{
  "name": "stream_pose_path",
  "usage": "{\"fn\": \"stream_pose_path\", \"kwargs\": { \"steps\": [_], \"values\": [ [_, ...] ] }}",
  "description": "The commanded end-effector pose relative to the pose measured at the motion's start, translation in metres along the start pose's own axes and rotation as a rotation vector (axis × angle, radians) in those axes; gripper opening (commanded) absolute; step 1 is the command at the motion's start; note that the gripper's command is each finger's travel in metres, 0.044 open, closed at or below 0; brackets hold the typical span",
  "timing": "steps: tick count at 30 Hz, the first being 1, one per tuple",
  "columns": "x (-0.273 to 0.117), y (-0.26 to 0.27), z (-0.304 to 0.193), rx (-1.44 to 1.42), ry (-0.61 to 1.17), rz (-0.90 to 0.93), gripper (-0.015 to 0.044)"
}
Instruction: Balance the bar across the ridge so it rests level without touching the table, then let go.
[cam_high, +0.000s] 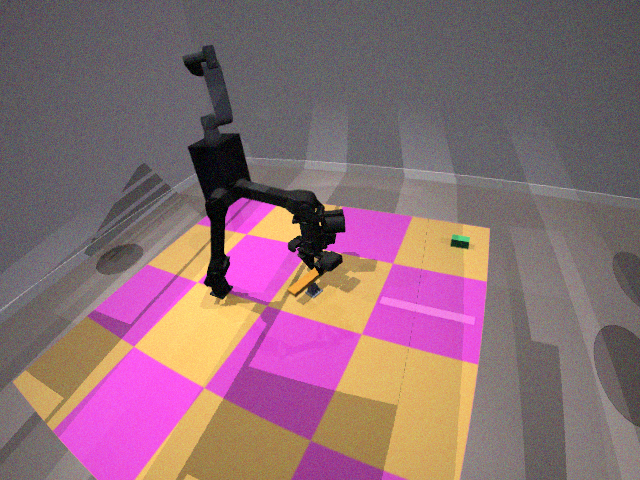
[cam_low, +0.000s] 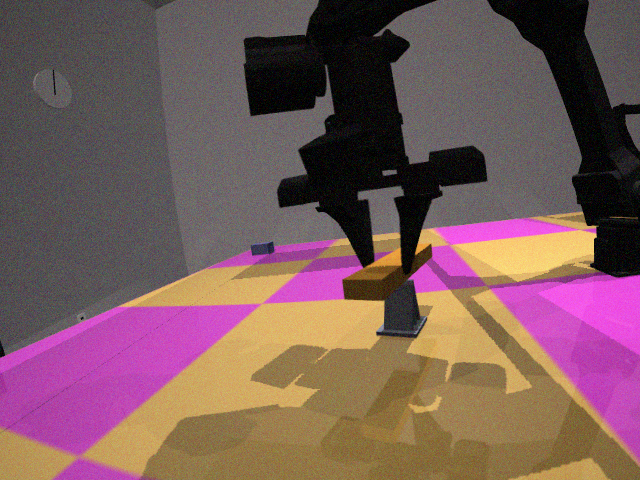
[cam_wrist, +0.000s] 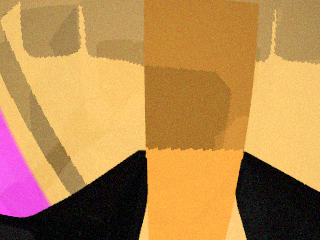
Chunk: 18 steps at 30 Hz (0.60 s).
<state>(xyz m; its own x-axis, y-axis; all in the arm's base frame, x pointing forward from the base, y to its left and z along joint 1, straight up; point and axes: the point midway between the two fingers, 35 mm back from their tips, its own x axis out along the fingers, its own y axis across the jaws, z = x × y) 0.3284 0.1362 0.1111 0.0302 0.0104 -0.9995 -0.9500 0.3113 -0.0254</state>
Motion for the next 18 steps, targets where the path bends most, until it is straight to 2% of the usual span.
{"fn": "stream_pose_path", "kwargs": {
  "steps": [1, 18],
  "values": [
    [0.0005, 0.0, 0.0002, 0.002, -0.002, 0.0, 0.0],
    [0.002, 0.0, 0.0001, 0.002, -0.002, 0.0, 0.0]
  ]
}}
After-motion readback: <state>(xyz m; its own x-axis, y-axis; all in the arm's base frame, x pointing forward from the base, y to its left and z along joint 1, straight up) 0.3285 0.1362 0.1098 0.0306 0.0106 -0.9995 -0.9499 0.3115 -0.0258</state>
